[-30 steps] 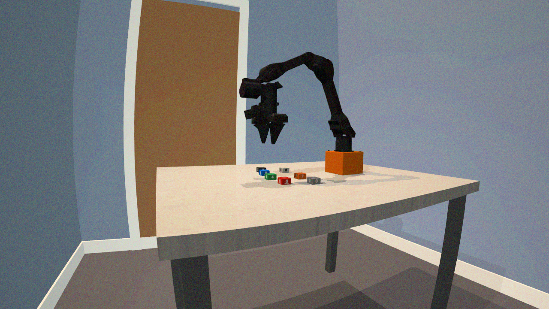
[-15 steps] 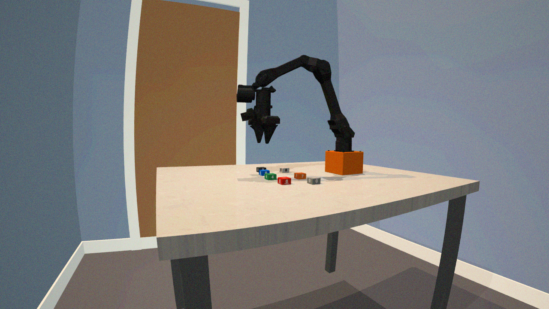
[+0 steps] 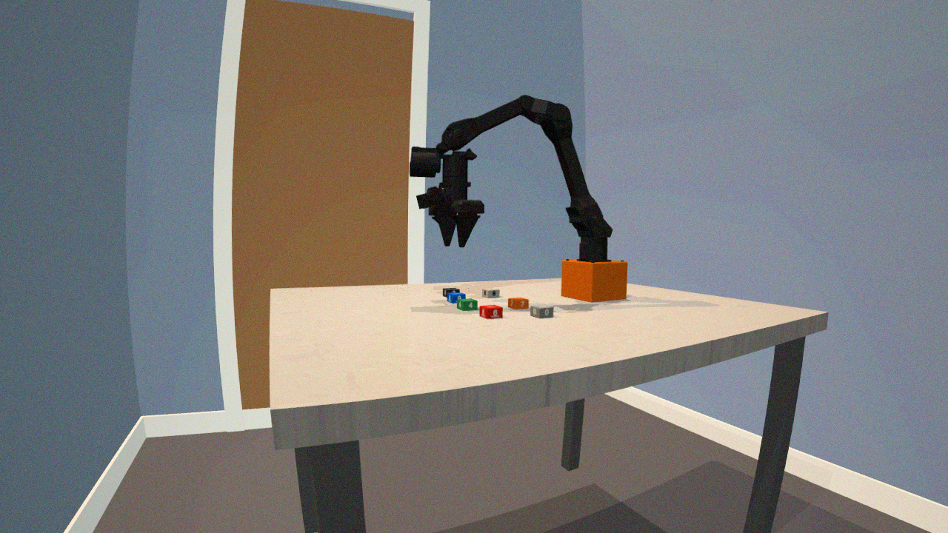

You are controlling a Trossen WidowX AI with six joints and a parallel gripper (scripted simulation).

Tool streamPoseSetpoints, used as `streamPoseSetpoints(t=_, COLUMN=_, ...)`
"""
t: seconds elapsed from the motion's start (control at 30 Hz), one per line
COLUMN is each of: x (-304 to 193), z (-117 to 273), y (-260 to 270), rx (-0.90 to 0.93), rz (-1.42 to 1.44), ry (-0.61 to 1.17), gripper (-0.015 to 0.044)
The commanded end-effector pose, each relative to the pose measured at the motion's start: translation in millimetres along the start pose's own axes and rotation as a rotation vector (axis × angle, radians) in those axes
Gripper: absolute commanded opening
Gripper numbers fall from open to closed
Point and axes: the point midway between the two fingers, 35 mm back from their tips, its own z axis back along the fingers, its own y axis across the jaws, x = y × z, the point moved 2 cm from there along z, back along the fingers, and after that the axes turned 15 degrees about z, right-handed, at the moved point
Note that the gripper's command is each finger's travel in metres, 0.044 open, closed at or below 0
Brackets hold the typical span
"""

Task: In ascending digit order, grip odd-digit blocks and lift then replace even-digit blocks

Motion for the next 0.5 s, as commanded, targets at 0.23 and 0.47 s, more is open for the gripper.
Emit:
streamPoseSetpoints(t=0.23, x=-11.5, z=0.0, y=-21.6, rx=0.000, rz=0.004, ry=-0.002, gripper=0.0400)
streamPoseSetpoints(t=0.47, x=-45.5, z=0.1, y=-69.7, rx=-0.004, rz=0.005, ry=0.001, gripper=0.0400)
